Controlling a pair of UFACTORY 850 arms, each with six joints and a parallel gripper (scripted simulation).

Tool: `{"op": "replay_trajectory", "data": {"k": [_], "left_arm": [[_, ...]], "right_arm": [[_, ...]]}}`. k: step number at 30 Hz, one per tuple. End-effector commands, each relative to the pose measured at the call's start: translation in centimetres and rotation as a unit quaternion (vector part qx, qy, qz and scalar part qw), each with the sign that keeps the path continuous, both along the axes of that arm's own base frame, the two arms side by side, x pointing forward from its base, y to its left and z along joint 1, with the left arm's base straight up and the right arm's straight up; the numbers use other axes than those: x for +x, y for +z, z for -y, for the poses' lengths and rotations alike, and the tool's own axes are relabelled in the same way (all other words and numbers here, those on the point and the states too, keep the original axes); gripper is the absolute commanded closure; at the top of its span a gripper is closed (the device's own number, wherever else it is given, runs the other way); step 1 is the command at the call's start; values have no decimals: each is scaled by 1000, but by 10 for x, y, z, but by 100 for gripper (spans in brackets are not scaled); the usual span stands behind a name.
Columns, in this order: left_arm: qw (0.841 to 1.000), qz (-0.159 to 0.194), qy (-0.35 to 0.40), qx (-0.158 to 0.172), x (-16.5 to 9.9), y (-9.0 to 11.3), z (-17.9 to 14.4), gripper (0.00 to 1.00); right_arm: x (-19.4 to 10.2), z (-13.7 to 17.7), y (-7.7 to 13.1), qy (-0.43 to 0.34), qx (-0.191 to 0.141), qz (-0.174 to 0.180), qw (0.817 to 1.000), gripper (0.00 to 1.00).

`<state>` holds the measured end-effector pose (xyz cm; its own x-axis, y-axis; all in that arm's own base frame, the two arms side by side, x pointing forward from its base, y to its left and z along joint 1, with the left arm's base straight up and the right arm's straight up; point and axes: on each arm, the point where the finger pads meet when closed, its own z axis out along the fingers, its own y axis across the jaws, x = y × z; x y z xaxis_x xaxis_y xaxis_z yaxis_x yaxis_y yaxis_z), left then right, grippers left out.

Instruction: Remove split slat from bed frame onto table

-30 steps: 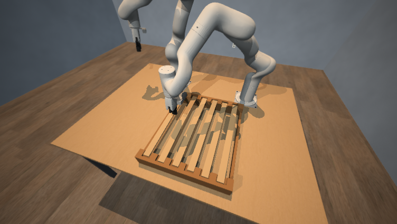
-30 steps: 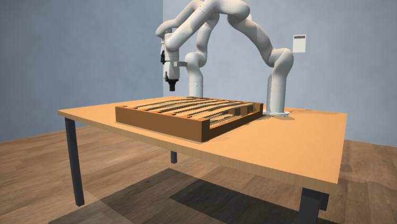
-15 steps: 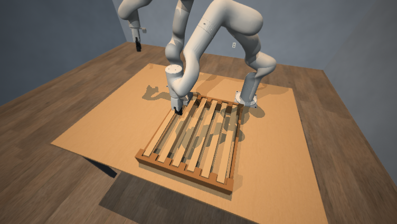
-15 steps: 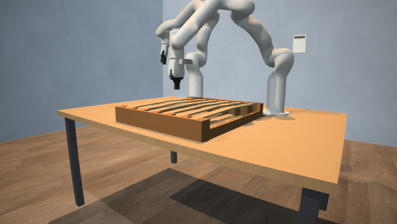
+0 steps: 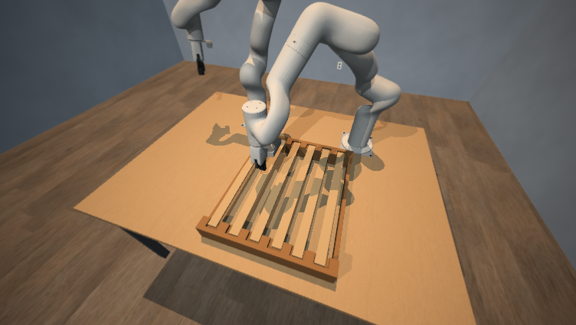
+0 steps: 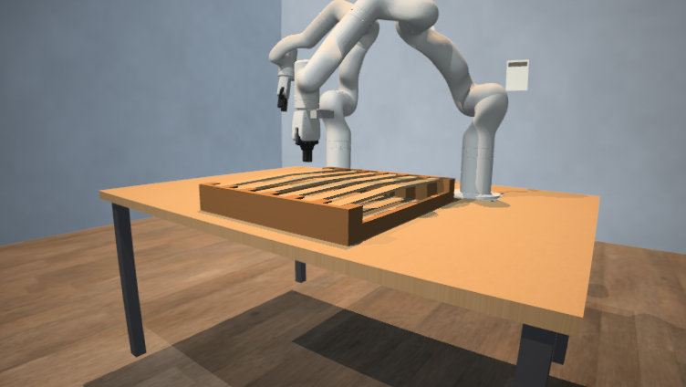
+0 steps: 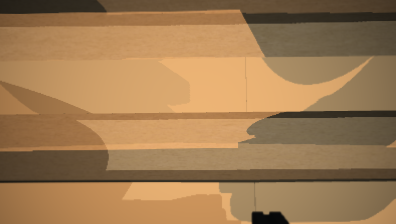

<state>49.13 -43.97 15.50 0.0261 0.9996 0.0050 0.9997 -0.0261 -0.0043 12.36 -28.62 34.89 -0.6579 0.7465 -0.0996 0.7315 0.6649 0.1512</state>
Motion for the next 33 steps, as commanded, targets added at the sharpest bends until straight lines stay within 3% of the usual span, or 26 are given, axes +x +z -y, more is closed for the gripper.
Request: {"op": "replay_trajectory", "data": {"k": [1,33], "left_arm": [[1000,3,0,-2,2,-2,2,100],[1000,3,0,-2,3,-6,2,100]], "right_arm": [[0,1,1,0,-1,0,1000,0],[0,1,1,0,-1,0,1000,0]]}}
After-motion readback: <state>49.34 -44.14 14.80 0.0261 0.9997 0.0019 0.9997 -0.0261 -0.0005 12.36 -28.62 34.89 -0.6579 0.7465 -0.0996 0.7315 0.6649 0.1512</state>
